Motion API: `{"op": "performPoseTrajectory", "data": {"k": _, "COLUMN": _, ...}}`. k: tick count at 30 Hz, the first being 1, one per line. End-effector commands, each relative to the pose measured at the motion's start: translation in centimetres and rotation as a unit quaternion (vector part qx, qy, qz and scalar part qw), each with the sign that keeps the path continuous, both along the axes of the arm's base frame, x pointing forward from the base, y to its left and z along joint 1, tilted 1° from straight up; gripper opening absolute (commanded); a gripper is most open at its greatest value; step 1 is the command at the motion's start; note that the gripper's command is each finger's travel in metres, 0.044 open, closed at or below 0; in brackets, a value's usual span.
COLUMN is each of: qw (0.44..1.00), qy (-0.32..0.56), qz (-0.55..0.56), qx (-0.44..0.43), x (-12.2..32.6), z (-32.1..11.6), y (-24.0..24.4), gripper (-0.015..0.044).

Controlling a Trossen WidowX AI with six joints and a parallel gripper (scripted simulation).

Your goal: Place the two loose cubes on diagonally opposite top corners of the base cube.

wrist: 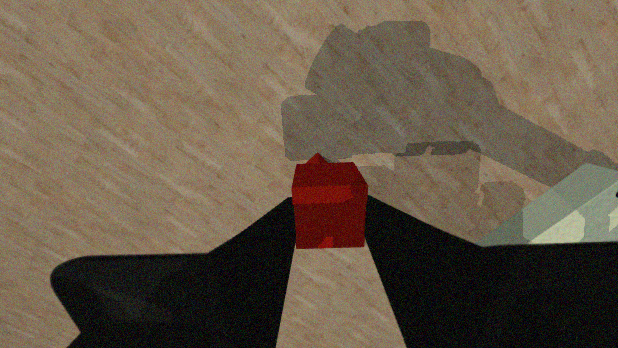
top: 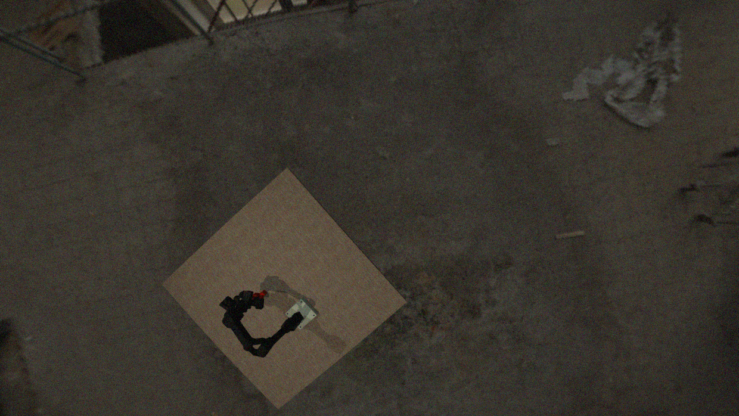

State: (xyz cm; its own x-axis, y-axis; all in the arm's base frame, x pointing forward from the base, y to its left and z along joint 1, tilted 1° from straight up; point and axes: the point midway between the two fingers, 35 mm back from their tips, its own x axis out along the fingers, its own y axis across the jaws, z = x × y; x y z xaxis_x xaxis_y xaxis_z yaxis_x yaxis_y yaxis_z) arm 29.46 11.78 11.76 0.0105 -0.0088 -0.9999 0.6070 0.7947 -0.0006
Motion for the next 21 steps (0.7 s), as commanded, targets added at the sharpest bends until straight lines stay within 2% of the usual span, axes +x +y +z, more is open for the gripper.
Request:
{"op": "performPoseTrajectory", "data": {"k": 1, "qw": 1.0, "qy": -0.003, "qz": 0.003, "qx": 0.002, "x": -0.4, "z": -0.1, "y": 0.4, "gripper": 0.0105}}
{"op": "performPoseTrajectory", "data": {"k": 11, "qw": 1.0, "qy": -0.006, "qz": 0.012, "qx": -0.004, "x": -0.5, "z": -2.9, "y": 0.4, "gripper": 0.0105}}
{"op": "performPoseTrajectory", "data": {"k": 21, "qw": 1.0, "qy": -0.006, "qz": 0.012, "qx": -0.004, "x": -0.5, "z": -2.9, "y": 0.4, "gripper": 0.0105}}
